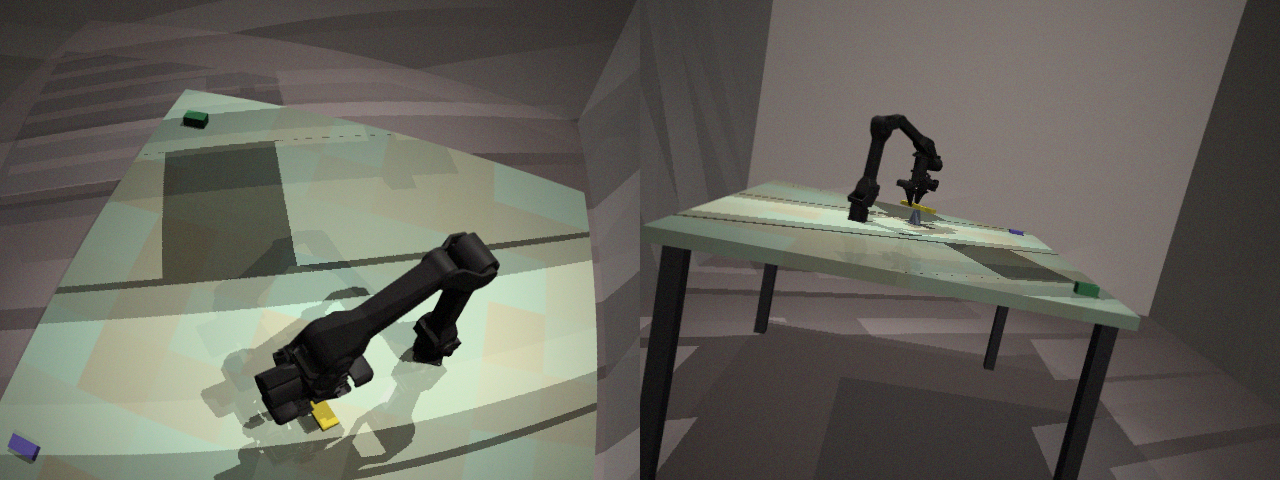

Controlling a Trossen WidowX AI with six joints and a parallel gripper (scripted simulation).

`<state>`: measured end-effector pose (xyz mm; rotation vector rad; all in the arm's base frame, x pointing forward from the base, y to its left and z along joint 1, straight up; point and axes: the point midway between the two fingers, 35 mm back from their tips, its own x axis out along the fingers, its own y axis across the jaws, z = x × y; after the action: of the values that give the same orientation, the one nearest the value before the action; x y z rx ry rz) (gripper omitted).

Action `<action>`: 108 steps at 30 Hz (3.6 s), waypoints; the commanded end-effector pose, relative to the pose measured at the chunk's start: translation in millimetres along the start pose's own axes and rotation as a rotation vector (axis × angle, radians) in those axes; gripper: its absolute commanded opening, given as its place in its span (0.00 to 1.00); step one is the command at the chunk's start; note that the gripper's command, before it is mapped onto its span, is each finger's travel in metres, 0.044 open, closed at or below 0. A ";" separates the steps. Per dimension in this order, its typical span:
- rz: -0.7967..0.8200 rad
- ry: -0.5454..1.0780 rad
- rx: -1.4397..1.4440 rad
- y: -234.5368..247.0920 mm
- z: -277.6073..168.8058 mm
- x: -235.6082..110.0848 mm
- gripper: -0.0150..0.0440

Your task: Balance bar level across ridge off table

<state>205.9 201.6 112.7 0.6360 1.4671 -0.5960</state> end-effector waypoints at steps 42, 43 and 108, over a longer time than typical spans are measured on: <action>-0.002 0.003 0.003 -0.2 -0.4 -0.7 0.25; -0.002 0.003 0.003 -0.3 -0.4 -0.6 0.25; -0.001 0.000 0.000 -0.1 0.1 -0.1 0.43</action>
<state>205.9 201.5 112.8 0.6356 1.4675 -0.5972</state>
